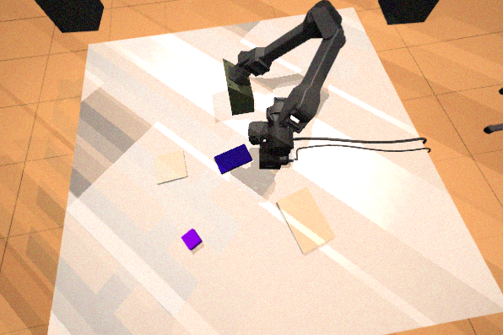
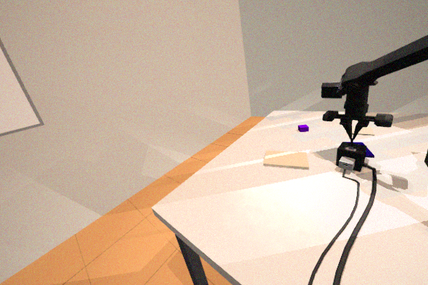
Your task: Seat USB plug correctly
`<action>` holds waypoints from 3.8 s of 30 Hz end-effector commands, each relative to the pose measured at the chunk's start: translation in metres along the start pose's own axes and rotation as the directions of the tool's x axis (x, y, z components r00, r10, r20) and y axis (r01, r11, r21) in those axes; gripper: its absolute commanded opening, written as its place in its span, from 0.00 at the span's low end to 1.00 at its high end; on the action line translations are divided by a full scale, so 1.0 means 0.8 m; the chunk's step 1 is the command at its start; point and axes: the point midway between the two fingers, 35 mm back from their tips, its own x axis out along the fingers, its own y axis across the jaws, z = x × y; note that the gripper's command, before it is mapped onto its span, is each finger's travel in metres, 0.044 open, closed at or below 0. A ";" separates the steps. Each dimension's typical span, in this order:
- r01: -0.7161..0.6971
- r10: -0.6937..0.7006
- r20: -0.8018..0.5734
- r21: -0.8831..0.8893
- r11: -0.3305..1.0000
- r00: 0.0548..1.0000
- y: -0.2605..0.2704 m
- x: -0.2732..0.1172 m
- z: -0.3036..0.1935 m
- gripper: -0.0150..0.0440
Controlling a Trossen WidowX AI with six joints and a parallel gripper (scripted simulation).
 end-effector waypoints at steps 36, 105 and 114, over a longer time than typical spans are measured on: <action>-0.001 0.001 -0.003 0.004 1.000 1.000 0.000 0.006 0.000 0.25; -0.001 0.001 -0.004 0.004 1.000 1.000 0.000 0.017 -0.001 0.25; -0.001 0.001 -0.004 0.004 1.000 1.000 0.000 0.018 -0.001 0.25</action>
